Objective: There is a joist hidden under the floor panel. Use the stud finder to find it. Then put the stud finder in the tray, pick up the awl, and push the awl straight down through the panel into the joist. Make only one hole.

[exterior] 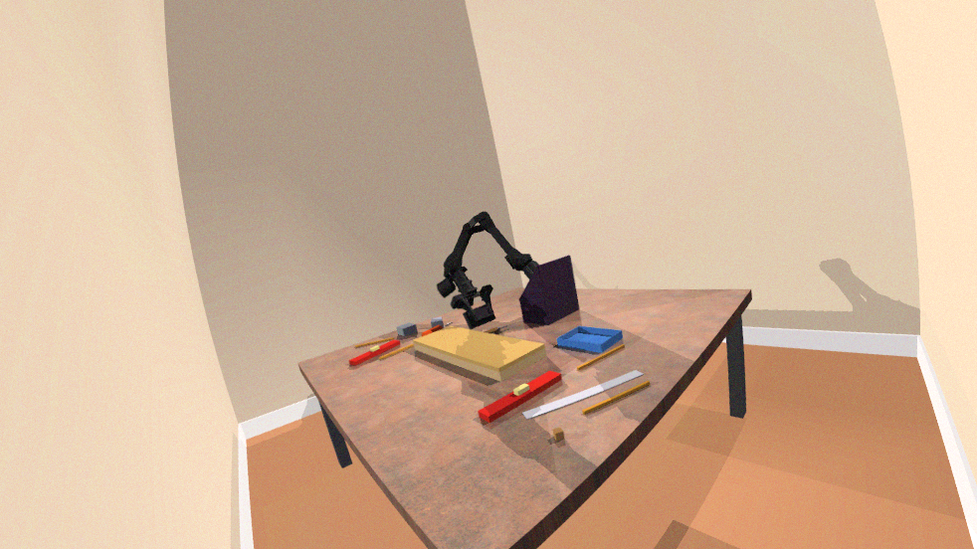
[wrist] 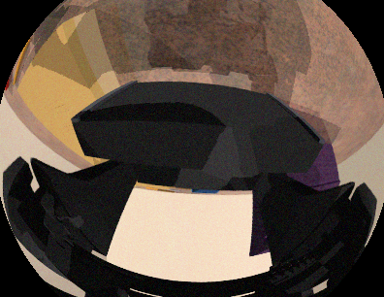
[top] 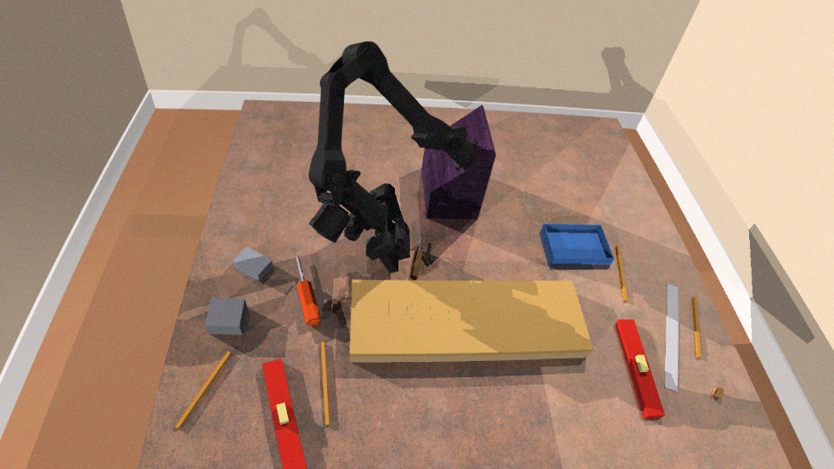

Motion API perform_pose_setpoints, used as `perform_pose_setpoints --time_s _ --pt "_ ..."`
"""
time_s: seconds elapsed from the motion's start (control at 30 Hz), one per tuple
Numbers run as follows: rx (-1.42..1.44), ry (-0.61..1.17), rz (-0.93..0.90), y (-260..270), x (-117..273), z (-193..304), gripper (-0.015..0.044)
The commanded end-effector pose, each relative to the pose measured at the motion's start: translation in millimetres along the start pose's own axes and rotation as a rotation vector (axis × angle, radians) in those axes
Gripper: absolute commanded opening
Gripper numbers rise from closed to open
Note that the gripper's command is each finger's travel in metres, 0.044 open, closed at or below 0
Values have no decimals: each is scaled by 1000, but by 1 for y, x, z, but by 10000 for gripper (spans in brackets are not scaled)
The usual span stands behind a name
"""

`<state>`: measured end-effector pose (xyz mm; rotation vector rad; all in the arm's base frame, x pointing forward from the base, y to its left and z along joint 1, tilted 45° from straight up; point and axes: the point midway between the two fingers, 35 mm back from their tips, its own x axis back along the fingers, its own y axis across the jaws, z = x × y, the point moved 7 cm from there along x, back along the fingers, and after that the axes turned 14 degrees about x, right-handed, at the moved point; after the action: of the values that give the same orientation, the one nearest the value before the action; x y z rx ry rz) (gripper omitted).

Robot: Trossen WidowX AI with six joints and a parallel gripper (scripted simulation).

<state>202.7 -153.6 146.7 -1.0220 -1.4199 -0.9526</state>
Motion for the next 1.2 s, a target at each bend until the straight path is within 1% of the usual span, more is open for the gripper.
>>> perform_pose_setpoints --time_s 0.0,1.17 --pt "4 33 -13 0 1 -2 0" --pt "7 245 -64 -5 -2 -22 0"
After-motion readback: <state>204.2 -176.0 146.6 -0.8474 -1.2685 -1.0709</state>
